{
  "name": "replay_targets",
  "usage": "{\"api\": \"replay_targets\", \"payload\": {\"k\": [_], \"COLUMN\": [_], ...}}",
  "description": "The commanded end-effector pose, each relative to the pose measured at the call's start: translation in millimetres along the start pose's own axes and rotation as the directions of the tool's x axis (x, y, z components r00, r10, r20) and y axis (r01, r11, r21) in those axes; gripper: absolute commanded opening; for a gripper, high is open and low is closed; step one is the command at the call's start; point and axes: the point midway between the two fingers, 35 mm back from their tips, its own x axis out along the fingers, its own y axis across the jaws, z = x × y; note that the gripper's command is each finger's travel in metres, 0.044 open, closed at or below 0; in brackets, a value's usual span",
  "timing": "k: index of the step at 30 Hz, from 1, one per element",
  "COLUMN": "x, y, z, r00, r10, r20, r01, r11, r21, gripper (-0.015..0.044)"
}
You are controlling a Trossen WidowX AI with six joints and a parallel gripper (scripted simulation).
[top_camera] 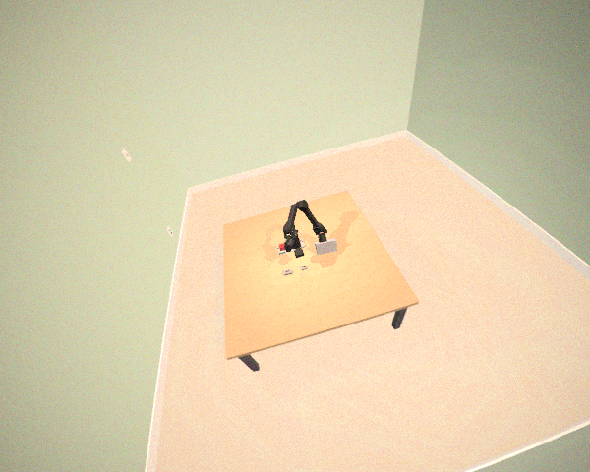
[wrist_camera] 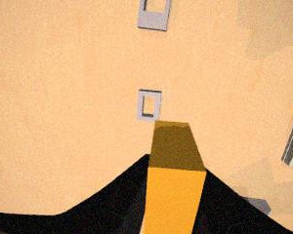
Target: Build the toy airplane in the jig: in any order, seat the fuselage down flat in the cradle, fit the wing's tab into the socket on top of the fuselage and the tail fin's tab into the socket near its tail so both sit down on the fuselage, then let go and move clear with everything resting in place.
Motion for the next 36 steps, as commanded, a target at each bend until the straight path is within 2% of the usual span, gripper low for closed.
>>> {"api": "replay_targets", "payload": {"k": [1, 36], "x": [0.7, 9.7], "y": [-7.5, -86.1], "z": [7.3, 66.4], "r00": [1.000, 0.999], "r10": [0.014, 0.033], "r20": [-0.001, 0.024], "r01": [-0.014, -0.034], "r11": [1.000, 0.999], "r21": [0.007, 0.031], "gripper": [0.0000, 0.0000]}}
